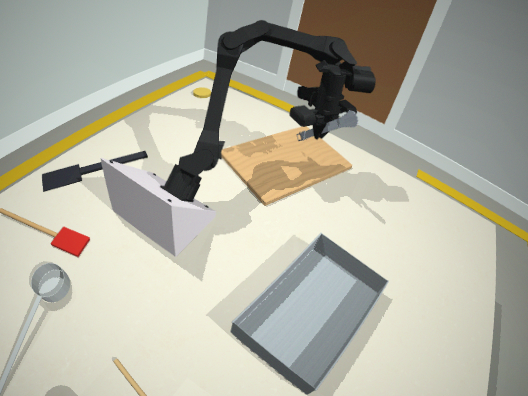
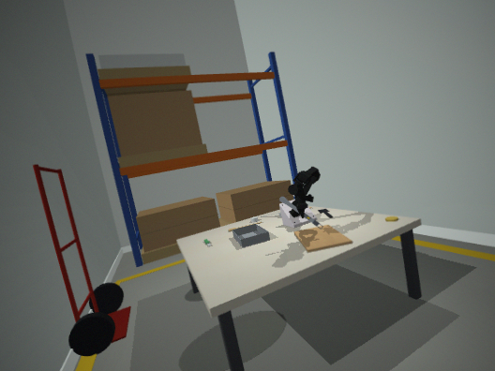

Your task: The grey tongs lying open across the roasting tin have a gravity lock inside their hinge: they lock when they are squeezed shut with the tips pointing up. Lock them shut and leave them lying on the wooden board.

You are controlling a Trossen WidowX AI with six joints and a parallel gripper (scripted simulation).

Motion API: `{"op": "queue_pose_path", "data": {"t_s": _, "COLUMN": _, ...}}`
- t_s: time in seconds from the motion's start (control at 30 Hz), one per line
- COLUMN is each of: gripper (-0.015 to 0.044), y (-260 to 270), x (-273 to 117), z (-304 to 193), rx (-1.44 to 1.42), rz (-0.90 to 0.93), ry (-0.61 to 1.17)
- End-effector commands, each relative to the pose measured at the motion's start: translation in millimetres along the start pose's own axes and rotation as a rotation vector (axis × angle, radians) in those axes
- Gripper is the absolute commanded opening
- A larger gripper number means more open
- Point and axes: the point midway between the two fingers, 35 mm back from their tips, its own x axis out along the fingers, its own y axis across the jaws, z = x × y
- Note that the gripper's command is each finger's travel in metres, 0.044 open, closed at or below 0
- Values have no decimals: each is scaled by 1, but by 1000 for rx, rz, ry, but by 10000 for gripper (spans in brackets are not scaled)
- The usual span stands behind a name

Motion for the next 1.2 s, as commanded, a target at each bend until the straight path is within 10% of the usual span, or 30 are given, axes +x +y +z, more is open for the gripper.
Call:
{"op": "queue_pose_path", "data": {"t_s": 0.0, "gripper": -150, "y": 1, "x": -4, "z": 9, "rx": -163, "rz": -17, "ry": 6}}
{"op": "queue_pose_path", "data": {"t_s": 1.17, "gripper": -150, "y": 17, "x": -22, "z": 75, "rx": -1479, "rz": -124, "ry": 30}}
